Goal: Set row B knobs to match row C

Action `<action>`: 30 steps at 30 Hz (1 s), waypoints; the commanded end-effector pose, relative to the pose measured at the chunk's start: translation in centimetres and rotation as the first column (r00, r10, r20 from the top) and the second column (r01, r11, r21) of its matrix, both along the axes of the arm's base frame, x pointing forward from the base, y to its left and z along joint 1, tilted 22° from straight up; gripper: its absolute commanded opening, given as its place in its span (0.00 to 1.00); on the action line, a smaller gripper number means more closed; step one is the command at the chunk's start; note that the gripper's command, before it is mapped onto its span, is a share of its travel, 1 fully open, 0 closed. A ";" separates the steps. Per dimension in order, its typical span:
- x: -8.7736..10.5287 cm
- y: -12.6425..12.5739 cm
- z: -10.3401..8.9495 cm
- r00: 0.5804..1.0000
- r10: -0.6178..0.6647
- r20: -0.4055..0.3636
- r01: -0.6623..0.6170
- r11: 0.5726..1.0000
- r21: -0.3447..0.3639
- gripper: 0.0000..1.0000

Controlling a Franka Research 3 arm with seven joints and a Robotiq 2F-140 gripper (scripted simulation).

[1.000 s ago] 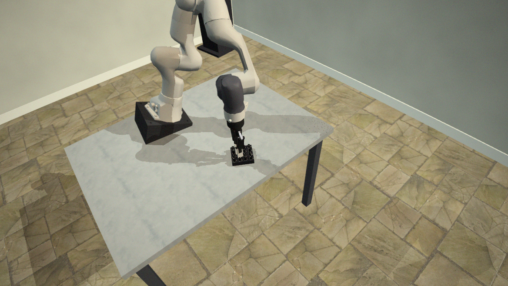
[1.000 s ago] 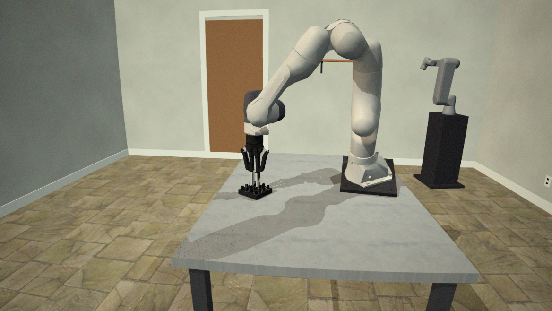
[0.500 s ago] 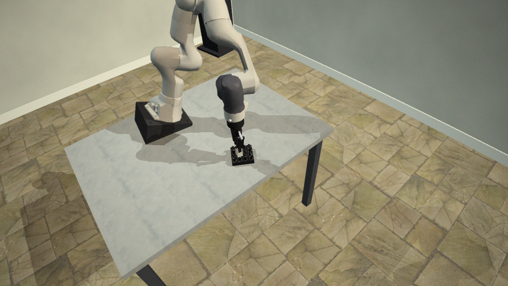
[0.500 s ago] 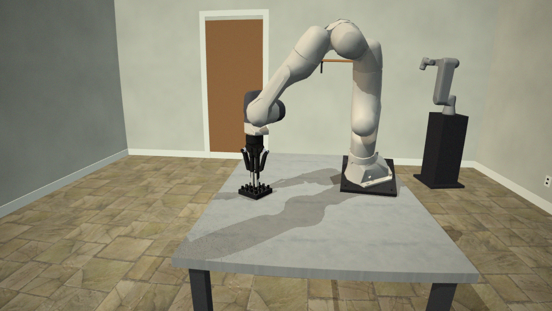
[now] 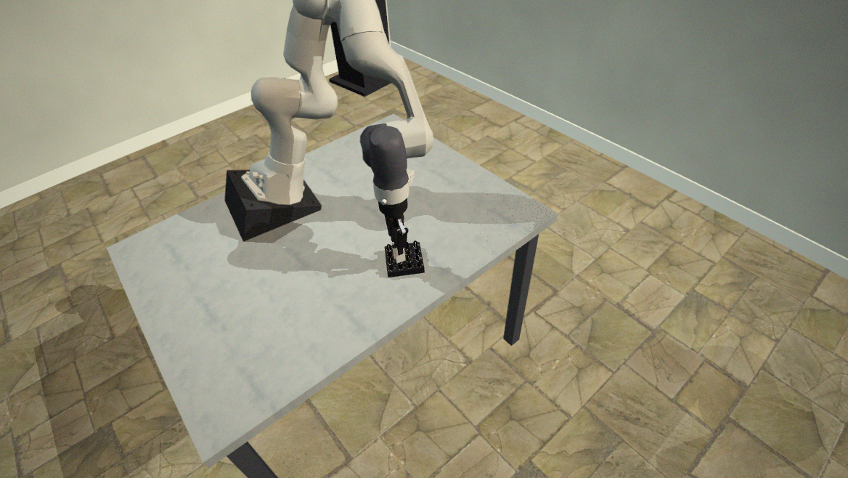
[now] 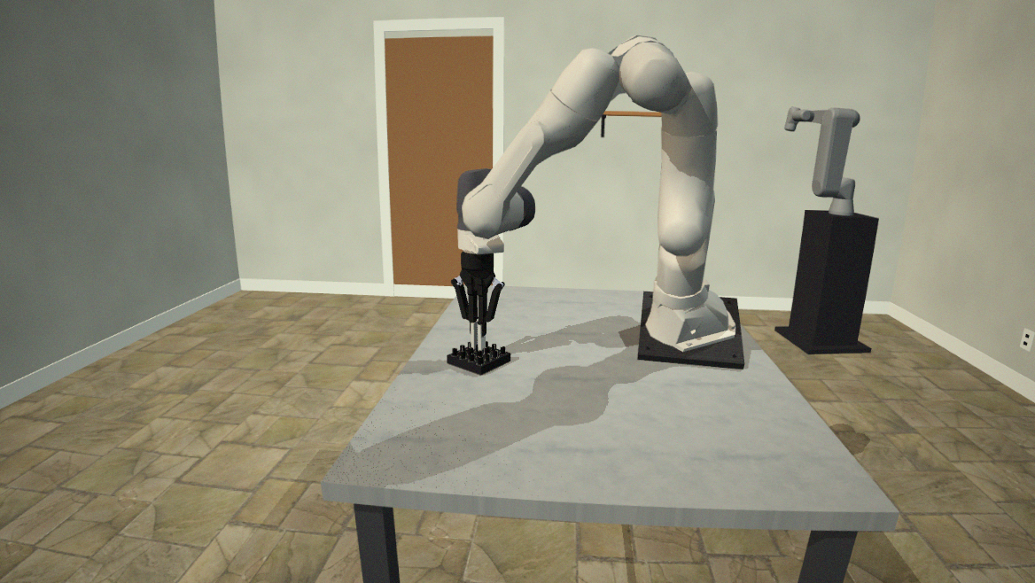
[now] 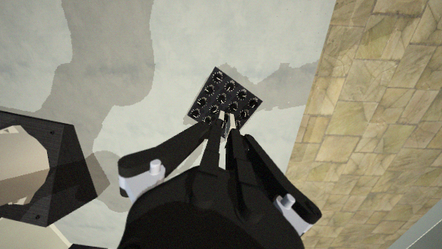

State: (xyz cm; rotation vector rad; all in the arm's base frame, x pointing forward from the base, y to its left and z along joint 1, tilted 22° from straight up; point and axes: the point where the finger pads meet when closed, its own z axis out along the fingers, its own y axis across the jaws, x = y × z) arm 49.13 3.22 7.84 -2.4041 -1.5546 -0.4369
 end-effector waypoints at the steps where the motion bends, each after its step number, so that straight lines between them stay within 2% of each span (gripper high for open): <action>1: 0.0 0.2 -0.1 1.000 0.004 0.003 -0.004 1.000 0.000 0.05; 21: 0.0 0.2 -0.1 0.998 0.060 0.025 -0.060 0.998 -0.008 0.05; 30: 0.0 0.2 -0.1 0.977 0.199 0.076 -0.197 0.980 -0.032 0.05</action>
